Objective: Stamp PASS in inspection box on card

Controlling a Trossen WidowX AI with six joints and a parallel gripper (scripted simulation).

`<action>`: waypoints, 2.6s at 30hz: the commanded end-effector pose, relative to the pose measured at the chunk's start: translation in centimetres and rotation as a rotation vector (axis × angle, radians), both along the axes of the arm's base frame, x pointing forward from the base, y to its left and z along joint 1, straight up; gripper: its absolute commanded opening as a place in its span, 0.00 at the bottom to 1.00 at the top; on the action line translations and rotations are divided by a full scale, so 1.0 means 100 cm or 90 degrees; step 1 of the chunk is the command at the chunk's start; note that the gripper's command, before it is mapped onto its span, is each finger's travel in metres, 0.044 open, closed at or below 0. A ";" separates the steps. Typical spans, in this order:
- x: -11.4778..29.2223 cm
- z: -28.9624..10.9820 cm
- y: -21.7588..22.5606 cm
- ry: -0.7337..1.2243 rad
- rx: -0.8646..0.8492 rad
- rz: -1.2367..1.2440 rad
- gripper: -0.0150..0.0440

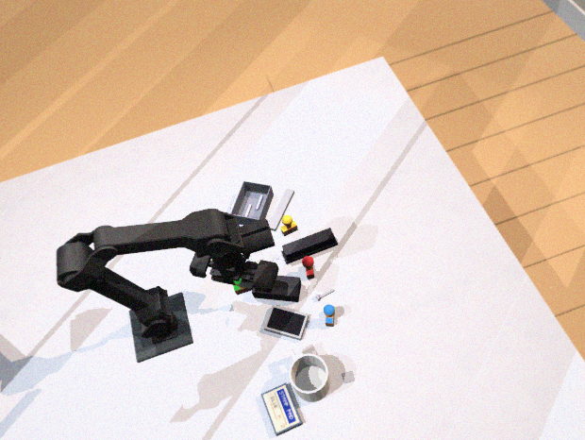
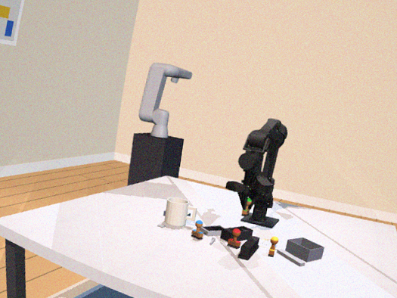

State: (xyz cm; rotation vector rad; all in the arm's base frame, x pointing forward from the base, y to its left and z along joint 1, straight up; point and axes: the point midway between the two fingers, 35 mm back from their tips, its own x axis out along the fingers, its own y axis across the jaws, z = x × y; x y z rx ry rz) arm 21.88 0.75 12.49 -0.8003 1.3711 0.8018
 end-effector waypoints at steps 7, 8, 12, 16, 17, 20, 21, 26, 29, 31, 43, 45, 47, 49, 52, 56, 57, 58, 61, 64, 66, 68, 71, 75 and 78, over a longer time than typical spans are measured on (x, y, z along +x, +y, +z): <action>-0.011 -0.005 -0.013 0.005 0.001 0.003 0.25; -0.011 -0.007 -0.013 0.005 0.001 0.003 0.25; -0.010 -0.013 -0.013 0.005 0.001 0.003 0.25; -0.009 -0.020 -0.013 0.005 0.001 0.003 0.25; -0.009 -0.021 -0.013 0.005 0.001 0.003 0.25; -0.009 -0.026 -0.013 0.005 0.001 0.003 0.25; -0.009 -0.028 -0.013 0.005 0.001 0.003 0.25; -0.008 -0.036 -0.013 0.005 0.001 0.003 0.25; -0.008 -0.041 -0.013 0.005 0.001 0.003 0.25; -0.008 -0.045 -0.013 0.005 0.001 0.003 0.25; -0.009 -0.064 -0.013 0.005 0.001 0.003 0.25; -0.010 -0.067 -0.013 0.005 0.001 0.003 0.25; -0.010 -0.070 -0.013 0.005 0.001 0.003 0.25; -0.010 -0.071 -0.013 0.005 0.001 0.003 0.25; -0.009 -0.068 -0.014 0.001 -0.001 -0.001 0.34; -0.009 -0.068 -0.014 0.001 -0.001 -0.001 0.52; -0.009 -0.068 -0.014 0.001 -0.001 -0.001 0.57; -0.009 -0.068 -0.014 0.001 -0.001 -0.001 0.61; -0.009 -0.068 -0.014 0.001 -0.001 -0.001 0.70; -0.007 -0.060 -0.014 0.001 -0.001 -0.001 0.70; -0.004 -0.037 -0.014 0.002 0.000 0.000 0.70; -0.003 -0.010 -0.014 0.002 0.000 0.001 0.70; -0.008 0.030 -0.014 0.004 0.001 0.003 0.70; -0.013 0.049 -0.013 0.005 0.001 0.003 0.70; -0.013 0.049 -0.013 0.005 0.001 0.003 0.70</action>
